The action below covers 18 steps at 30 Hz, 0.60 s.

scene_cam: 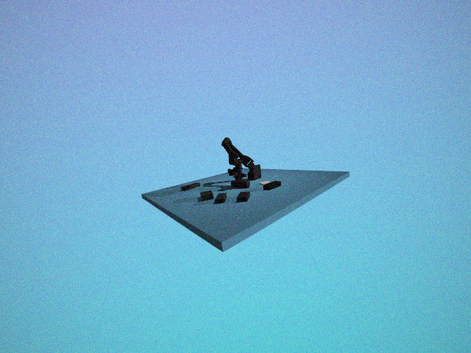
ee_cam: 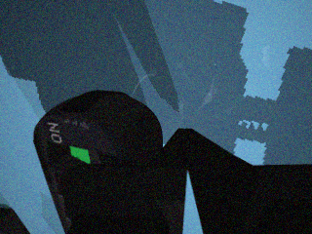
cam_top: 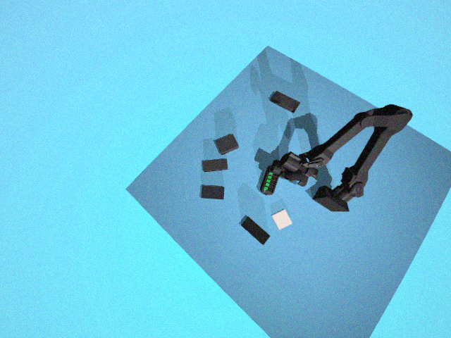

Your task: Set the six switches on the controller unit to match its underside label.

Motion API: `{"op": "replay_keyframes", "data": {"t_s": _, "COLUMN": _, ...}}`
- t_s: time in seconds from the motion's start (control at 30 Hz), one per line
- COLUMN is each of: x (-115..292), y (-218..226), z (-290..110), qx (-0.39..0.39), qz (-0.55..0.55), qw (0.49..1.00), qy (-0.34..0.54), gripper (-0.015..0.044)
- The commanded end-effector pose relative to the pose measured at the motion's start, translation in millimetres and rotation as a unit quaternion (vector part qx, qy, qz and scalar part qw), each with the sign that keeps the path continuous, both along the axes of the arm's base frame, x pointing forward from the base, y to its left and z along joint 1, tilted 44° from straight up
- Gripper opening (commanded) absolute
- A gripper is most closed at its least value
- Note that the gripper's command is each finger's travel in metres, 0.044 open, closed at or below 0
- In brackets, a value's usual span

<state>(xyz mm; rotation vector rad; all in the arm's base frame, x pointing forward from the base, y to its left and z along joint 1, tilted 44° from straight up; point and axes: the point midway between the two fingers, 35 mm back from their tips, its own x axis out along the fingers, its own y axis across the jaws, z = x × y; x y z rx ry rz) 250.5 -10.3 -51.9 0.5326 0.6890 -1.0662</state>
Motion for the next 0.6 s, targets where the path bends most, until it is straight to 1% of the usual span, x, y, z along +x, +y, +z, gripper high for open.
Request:
{"op": "replay_keyframes", "data": {"t_s": 0.0, "x": 3.7, "y": 1.6, "z": 0.1, "qx": 0.002, "qz": 0.002, "qw": 1.0, "qy": -0.001, "gripper": 0.0}}
{"op": "replay_keyframes", "data": {"t_s": 0.57, "x": 14.3, "y": 4.1, "z": -1.1, "qx": 0.003, "qz": 0.002, "qw": 1.0, "qy": -0.001, "gripper": 0.0}}
